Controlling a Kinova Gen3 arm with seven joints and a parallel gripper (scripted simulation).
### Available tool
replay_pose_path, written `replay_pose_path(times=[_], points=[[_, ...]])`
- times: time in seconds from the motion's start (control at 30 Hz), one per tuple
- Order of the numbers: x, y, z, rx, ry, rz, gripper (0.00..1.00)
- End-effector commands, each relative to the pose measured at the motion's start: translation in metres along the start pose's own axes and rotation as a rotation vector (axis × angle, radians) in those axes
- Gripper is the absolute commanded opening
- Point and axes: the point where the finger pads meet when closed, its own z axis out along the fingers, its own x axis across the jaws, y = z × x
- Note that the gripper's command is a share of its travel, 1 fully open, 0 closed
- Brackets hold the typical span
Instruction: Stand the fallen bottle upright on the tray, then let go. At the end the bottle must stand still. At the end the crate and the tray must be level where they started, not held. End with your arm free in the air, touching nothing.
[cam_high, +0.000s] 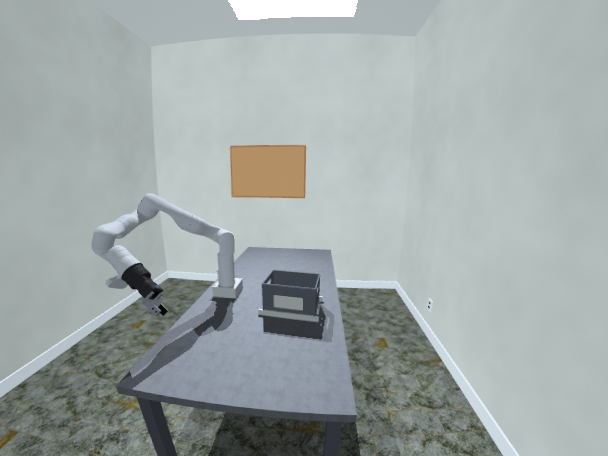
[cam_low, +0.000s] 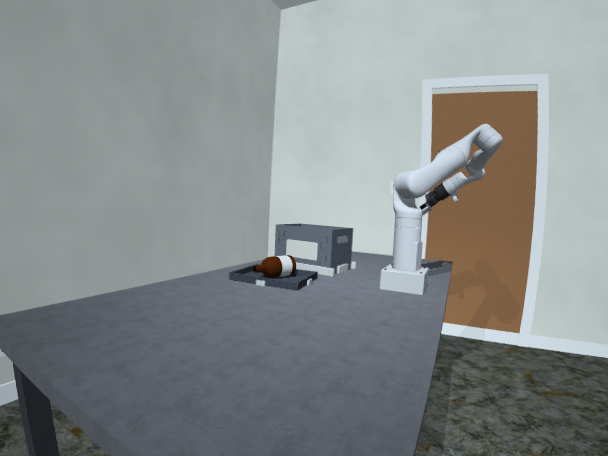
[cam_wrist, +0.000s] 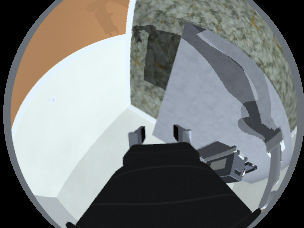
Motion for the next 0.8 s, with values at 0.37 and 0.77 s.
replay_pose_path(times=[0.37, 0.77], points=[[-0.001, 0.0007, -0.0007, 0.001, -0.001, -0.002, 1.0], [-0.005, 0.0069, -0.0016, 0.0, -0.003, -0.006, 1.0]])
